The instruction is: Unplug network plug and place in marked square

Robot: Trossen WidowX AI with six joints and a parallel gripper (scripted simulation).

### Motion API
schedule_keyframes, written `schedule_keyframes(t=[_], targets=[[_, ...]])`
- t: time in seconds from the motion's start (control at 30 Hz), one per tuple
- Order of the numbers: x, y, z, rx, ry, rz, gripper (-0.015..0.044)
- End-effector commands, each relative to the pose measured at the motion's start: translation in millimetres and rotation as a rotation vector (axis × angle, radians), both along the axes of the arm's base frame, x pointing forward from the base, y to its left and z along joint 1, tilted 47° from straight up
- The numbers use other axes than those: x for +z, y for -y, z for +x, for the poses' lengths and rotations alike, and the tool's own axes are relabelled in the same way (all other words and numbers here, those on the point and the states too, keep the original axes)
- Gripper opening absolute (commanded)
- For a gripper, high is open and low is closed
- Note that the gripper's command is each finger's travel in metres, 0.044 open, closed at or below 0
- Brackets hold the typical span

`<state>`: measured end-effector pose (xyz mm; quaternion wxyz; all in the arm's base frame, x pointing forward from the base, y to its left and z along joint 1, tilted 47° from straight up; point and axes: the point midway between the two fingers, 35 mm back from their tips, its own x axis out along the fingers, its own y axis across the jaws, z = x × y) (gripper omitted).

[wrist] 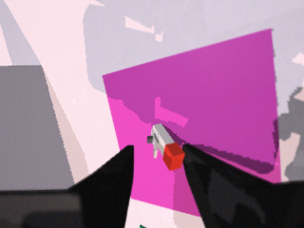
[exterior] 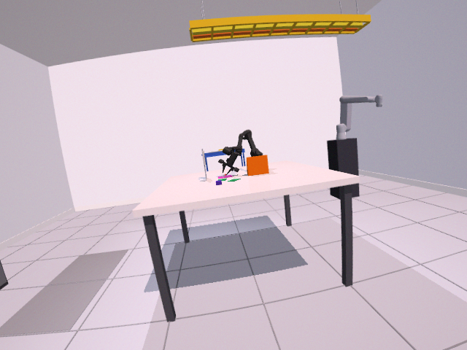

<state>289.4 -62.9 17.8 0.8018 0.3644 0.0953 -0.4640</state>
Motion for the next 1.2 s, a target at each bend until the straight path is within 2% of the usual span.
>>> schedule_keyframes(t=[0.0, 1.17], targets=[[3.6, -3.5, -1.9, -0.005, 0.008, 0.002, 0.0156], [19.6, -32.2, -10.8, -0.005, -0.003, 0.01, 0.0156]])
